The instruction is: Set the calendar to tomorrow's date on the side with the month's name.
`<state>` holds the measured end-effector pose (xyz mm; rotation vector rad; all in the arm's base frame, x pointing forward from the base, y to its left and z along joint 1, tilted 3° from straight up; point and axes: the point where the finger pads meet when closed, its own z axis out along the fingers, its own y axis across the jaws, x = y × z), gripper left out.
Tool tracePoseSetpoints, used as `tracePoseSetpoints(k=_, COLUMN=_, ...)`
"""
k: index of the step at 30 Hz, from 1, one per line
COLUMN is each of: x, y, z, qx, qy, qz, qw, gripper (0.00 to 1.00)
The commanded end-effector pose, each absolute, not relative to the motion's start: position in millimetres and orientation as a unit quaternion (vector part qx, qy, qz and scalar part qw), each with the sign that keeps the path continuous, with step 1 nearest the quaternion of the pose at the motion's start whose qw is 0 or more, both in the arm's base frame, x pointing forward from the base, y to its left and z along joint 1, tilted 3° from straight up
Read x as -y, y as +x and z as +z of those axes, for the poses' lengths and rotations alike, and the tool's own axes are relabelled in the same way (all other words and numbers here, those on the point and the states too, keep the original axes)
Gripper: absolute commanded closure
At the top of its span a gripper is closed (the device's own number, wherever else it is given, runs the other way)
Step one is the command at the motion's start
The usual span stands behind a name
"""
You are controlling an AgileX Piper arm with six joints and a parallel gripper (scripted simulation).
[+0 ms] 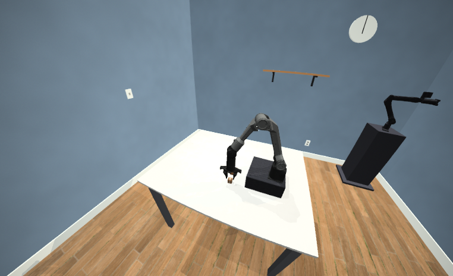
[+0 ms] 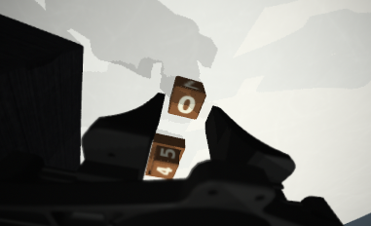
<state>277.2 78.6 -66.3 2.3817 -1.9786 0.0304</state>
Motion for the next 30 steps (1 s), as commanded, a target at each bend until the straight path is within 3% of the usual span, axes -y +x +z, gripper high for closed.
tracePoseSetpoints(k=1, x=-78.0, y=276.9, z=-66.3, qx=0.639, qy=0.769, qz=0.01, qw=0.022, gripper=0.41)
tracePoseSetpoints(k=30, x=-76.9, y=276.0, z=-84.5, qx=0.639, qy=0.769, qz=0.01, qw=0.024, gripper=0.41)
